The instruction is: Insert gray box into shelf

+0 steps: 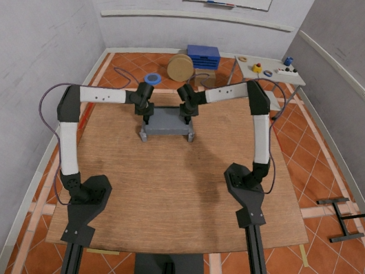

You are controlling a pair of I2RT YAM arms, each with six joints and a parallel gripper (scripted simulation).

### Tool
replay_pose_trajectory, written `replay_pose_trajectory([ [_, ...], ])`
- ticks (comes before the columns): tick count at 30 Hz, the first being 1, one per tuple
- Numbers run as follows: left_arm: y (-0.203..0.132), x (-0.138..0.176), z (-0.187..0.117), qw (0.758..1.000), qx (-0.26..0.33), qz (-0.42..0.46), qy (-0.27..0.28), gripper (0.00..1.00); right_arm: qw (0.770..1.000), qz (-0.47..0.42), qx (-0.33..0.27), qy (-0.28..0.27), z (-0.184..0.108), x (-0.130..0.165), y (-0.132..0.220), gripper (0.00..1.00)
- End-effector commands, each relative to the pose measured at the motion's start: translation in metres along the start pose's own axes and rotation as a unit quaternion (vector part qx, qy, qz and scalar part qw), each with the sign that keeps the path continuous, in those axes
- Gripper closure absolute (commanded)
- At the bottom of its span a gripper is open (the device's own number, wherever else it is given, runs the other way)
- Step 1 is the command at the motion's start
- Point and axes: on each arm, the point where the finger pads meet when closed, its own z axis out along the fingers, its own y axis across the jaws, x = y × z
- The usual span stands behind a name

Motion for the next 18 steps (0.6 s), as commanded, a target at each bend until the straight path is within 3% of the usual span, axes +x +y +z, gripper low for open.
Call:
replay_pose_trajectory([
  [1,0.001,-0.038,-0.007,0.999,0.0,-0.013,-0.039,0.58,0.999,0.012,-0.004,-0.047,-0.013,-0.044,0.002,0.58],
  [3,0.001,-0.037,-0.008,0.999,0.0,-0.013,-0.039,0.35,0.999,0.012,-0.004,-0.047,-0.013,-0.043,0.002,0.35],
  [5,0.001,-0.037,-0.008,0.999,0.0,-0.013,-0.039,0.35,0.999,0.012,-0.004,-0.047,-0.013,-0.043,0.002,0.35],
  [8,0.001,-0.034,-0.01,0.999,0.0,-0.013,-0.039,0.01,0.999,0.012,-0.004,-0.047,-0.015,-0.04,0.002,0.01],
  [9,0.001,-0.033,-0.01,0.999,0.0,-0.013,-0.039,0.0,0.999,0.012,-0.004,-0.047,-0.015,-0.039,0.002,0.0],
  [10,0.002,-0.048,-0.022,0.998,0.002,-0.023,-0.058,0.0,0.997,0.021,-0.013,-0.069,-0.033,-0.055,0.006,0.0],
  [18,-0.001,-0.031,-0.037,0.999,0.0,-0.009,-0.044,0.0,0.999,0.008,-0.004,-0.053,-0.042,-0.035,0.003,0.0],
])
